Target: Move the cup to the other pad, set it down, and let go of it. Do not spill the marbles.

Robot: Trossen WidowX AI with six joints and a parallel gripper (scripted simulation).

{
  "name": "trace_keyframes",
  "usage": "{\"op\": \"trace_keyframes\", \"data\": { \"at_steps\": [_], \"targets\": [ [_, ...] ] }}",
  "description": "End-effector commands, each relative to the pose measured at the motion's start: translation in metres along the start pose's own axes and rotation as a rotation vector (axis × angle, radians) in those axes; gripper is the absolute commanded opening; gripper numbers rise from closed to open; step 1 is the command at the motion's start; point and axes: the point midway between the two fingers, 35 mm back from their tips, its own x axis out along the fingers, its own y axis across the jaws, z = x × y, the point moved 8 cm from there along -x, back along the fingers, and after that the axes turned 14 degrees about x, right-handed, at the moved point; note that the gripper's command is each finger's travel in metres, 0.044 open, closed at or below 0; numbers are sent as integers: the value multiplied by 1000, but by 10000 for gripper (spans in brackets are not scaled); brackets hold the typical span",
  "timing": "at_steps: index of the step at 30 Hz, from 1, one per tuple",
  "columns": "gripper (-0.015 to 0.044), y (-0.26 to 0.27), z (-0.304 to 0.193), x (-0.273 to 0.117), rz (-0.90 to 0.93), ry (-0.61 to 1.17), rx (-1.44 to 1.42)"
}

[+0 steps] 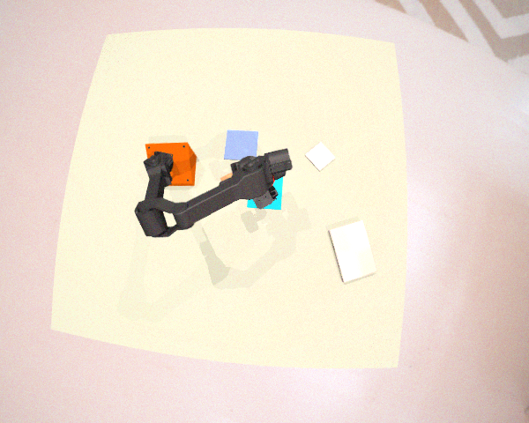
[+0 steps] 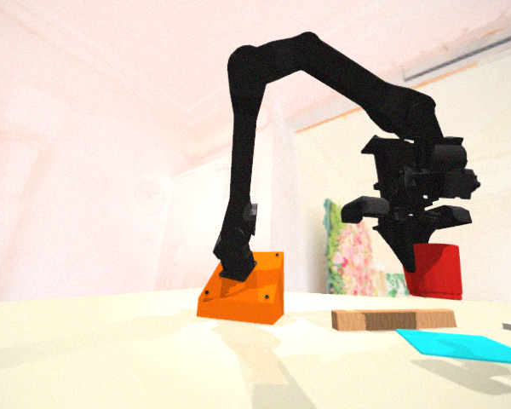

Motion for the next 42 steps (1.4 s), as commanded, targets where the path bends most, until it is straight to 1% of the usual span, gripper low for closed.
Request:
{"op": "trace_keyframes", "data": {
  "at_steps": [1,8,38,42],
  "targets": [
    [0,1,12,-2,5,-7,2],
    [0,2,13,2,5,-7,2],
    [0,1,15,48,5,-9,2],
    [0,2,14,46,7,-3,7]
  ]
}}
